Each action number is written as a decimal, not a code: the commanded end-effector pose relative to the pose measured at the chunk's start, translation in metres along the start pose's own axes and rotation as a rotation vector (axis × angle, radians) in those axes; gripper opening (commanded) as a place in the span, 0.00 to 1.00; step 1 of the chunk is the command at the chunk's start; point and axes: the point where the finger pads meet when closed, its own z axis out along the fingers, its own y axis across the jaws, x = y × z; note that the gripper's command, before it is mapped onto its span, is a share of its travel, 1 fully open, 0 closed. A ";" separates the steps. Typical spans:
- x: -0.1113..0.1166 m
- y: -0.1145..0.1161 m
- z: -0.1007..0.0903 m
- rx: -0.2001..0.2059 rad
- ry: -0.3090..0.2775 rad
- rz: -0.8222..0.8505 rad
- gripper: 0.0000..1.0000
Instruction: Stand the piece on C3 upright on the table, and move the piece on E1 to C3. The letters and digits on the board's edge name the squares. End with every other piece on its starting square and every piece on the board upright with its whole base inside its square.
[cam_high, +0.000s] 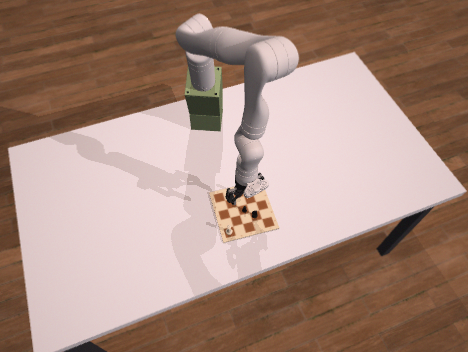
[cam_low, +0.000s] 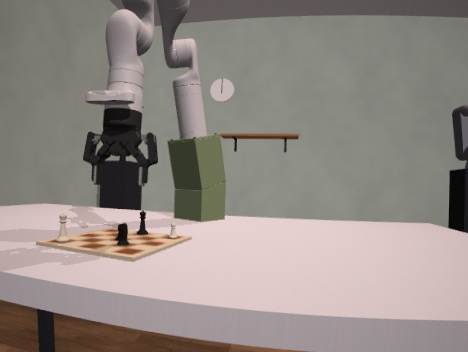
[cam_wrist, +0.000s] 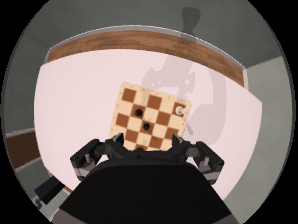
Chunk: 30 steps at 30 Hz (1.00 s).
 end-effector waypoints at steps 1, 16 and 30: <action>-0.002 -0.005 0.003 0.001 -0.005 -0.028 1.00; -0.002 -0.005 0.003 0.001 -0.006 -0.049 0.34; -0.002 -0.005 0.003 0.001 -0.006 -0.049 0.34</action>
